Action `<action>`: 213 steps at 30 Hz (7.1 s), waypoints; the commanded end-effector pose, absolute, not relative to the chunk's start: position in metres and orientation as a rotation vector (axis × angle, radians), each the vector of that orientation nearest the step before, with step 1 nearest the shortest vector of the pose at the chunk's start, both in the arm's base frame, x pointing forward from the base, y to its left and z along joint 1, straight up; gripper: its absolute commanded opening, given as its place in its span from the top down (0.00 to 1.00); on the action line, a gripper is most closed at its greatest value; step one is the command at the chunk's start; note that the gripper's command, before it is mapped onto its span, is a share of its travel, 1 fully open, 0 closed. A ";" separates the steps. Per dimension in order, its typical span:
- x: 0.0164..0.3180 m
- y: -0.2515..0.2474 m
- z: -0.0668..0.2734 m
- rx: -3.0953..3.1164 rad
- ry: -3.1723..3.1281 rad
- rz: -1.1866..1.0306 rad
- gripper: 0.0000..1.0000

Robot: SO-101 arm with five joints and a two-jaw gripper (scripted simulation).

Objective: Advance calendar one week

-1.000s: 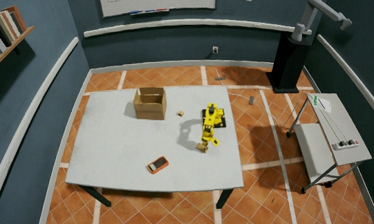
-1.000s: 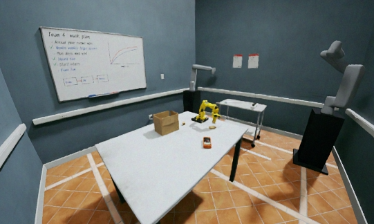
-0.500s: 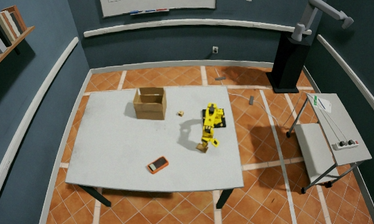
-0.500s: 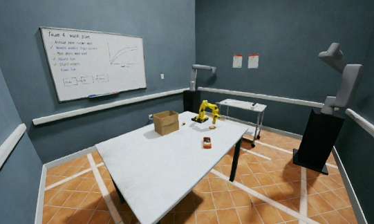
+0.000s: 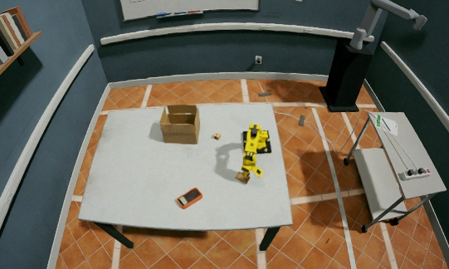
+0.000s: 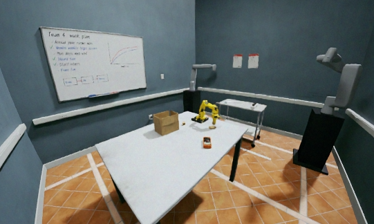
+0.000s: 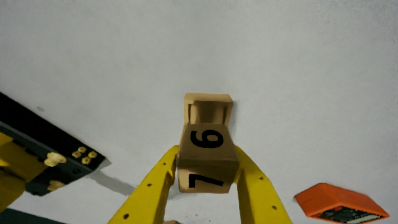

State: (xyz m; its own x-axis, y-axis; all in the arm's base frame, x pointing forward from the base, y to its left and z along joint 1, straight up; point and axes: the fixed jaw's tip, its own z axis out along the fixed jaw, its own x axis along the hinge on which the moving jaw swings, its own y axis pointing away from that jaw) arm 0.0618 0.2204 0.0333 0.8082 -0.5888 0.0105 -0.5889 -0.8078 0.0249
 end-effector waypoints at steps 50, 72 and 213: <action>0.104 0.197 0.038 2.880 -1.264 0.000 1.00; 0.174 0.101 0.037 2.415 -2.016 0.003 1.00; 0.178 0.090 0.005 2.364 -2.076 0.003 1.00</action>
State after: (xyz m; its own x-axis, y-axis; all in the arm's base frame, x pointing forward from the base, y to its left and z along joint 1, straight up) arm 0.1797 0.0933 0.0111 0.1300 -0.9915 -0.0066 -0.9913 -0.1298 -0.0230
